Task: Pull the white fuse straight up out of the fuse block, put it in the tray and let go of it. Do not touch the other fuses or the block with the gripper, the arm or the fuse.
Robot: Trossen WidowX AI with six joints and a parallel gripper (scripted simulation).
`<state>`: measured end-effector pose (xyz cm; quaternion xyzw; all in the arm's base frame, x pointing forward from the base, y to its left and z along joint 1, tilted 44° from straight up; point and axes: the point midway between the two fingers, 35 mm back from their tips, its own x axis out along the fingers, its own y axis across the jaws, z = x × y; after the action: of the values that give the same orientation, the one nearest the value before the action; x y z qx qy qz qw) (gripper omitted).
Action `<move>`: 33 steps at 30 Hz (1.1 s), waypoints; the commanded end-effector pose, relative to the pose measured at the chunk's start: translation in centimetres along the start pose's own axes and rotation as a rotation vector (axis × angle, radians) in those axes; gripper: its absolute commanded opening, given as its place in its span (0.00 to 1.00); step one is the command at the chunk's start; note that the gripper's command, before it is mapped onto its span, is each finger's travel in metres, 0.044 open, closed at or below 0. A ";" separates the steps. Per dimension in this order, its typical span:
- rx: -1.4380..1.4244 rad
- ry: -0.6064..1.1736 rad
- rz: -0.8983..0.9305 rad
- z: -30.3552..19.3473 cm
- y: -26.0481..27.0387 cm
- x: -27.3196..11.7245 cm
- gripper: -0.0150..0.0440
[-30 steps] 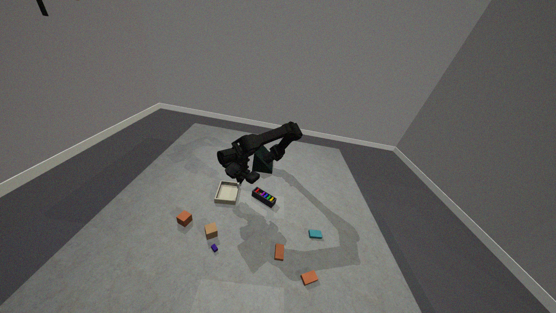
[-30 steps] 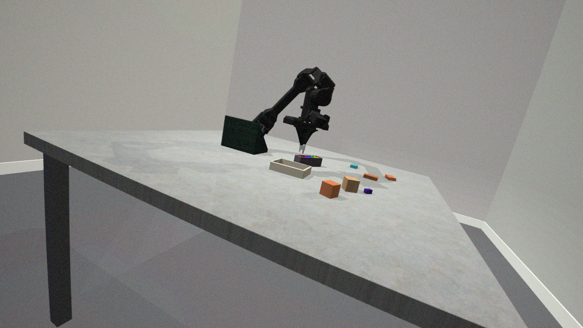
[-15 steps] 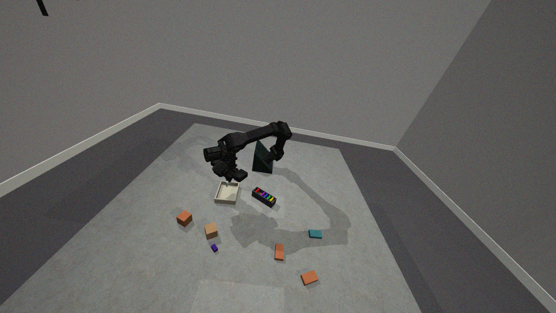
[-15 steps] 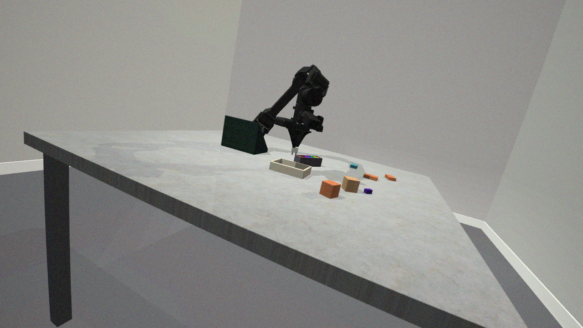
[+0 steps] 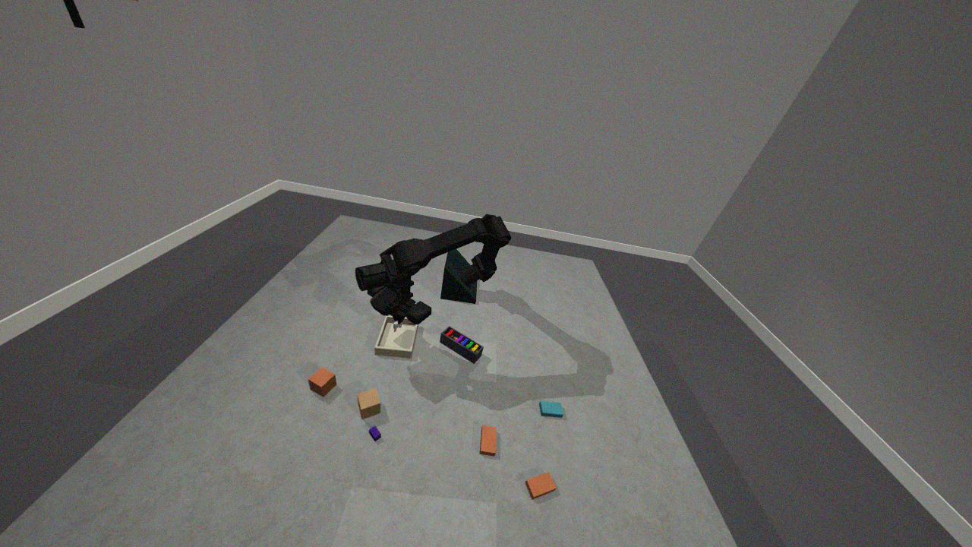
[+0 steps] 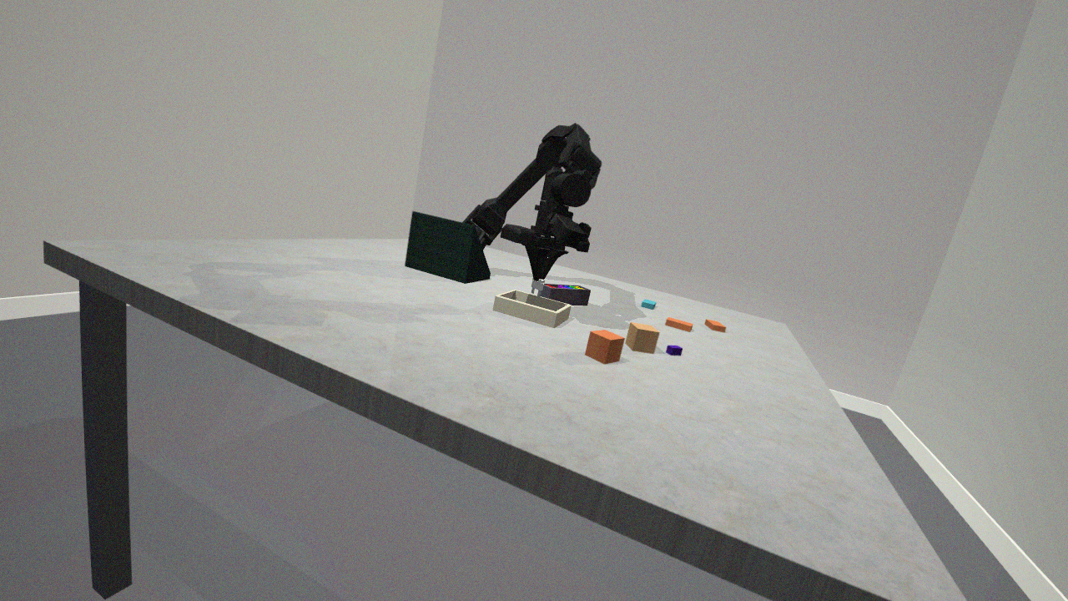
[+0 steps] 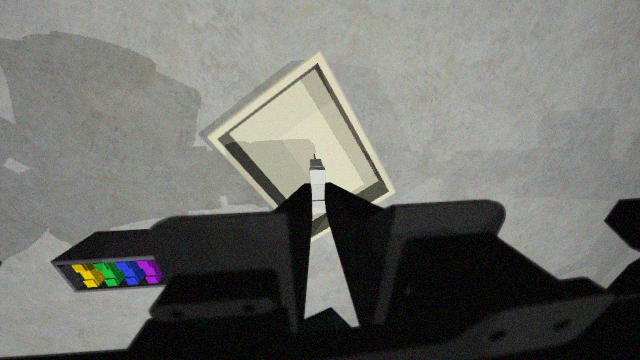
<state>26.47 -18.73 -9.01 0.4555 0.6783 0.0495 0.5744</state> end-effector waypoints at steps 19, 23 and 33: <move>0.000 0.001 0.001 -0.1 0.0 1.4 0.70; 0.001 0.000 0.002 0.0 0.0 0.2 0.81; 0.005 -0.003 0.006 0.0 0.0 -2.3 0.81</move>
<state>26.34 -20.17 -7.41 0.4622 0.6738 0.0483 0.5745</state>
